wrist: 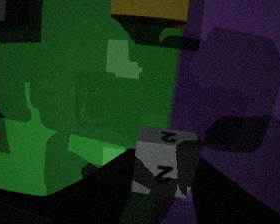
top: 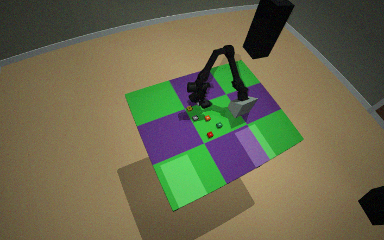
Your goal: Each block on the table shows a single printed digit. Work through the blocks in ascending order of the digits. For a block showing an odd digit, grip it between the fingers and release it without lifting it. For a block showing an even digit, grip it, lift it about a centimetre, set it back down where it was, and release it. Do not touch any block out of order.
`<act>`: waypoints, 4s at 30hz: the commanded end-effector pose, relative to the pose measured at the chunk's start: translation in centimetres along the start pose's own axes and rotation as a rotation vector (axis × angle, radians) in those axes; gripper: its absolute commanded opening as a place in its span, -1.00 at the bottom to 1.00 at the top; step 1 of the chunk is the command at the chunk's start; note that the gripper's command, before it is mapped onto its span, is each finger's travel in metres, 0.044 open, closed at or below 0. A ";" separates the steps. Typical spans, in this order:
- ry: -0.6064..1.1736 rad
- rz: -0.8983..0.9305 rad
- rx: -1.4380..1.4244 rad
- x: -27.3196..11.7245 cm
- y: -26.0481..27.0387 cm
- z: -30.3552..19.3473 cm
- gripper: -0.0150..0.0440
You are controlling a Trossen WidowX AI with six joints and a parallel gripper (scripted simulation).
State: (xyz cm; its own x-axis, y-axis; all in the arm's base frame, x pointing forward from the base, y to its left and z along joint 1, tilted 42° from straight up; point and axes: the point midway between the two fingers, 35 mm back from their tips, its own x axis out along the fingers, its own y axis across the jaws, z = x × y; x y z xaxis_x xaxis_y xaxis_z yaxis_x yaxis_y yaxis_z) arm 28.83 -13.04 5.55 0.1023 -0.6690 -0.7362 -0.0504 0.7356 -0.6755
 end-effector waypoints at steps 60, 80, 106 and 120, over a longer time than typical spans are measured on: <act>-0.001 0.018 -0.006 -8.7 11.6 8.1 0.18; -0.001 0.013 -0.006 -2.0 11.6 7.9 0.86; -0.001 0.012 -0.006 0.0 11.6 7.9 -0.07; -0.001 0.012 -0.006 0.0 11.6 7.9 -0.08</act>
State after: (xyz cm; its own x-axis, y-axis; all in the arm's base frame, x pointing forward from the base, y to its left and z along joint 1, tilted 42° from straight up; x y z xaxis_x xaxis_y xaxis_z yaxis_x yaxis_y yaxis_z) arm 36.09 -3.60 -1.88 0.1035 -0.6558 -0.7478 -0.0511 0.7474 -0.6624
